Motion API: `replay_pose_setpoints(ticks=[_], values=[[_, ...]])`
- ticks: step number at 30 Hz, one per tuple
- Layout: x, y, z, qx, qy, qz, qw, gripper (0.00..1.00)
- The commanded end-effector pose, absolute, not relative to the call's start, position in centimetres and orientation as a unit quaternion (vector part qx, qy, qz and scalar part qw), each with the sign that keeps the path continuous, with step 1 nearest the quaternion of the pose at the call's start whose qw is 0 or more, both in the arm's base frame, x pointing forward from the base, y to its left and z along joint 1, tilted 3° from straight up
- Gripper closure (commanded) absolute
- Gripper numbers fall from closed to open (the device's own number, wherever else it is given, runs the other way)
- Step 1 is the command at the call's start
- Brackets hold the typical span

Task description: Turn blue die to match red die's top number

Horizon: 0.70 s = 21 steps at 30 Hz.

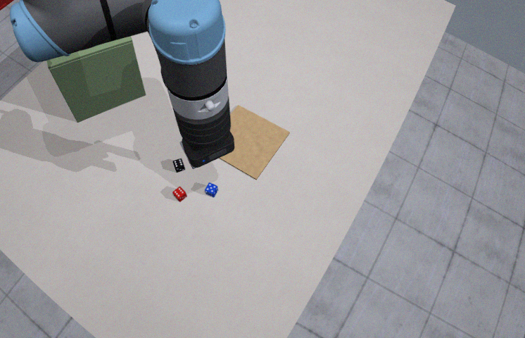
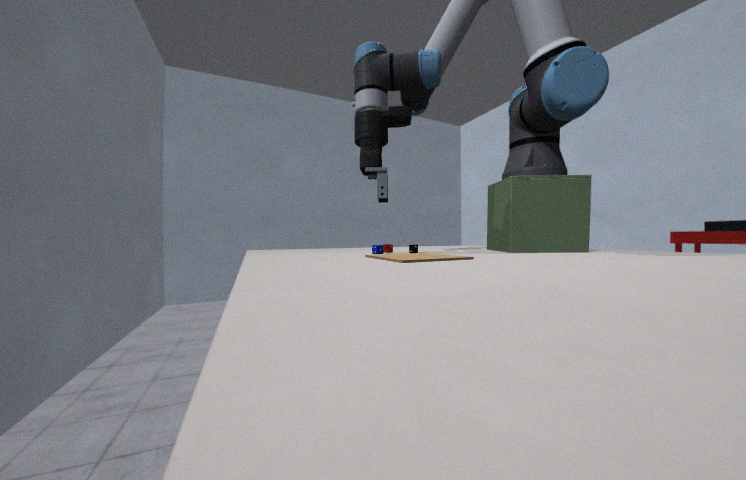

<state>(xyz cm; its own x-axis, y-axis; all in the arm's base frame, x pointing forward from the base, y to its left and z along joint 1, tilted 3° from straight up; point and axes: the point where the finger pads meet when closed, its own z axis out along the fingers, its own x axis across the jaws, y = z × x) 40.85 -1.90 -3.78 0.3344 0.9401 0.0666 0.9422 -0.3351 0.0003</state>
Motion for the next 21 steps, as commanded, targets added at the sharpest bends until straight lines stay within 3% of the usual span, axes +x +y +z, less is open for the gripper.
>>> replay_pose_setpoints(ticks=[1, 21], values=[[40.8, -1.7, -3.9, -0.846, -0.532, -0.025, 0.018, 0.00], [41.0, -0.9, -4.9, -0.965, -0.260, -0.018, 0.024, 0.00]])
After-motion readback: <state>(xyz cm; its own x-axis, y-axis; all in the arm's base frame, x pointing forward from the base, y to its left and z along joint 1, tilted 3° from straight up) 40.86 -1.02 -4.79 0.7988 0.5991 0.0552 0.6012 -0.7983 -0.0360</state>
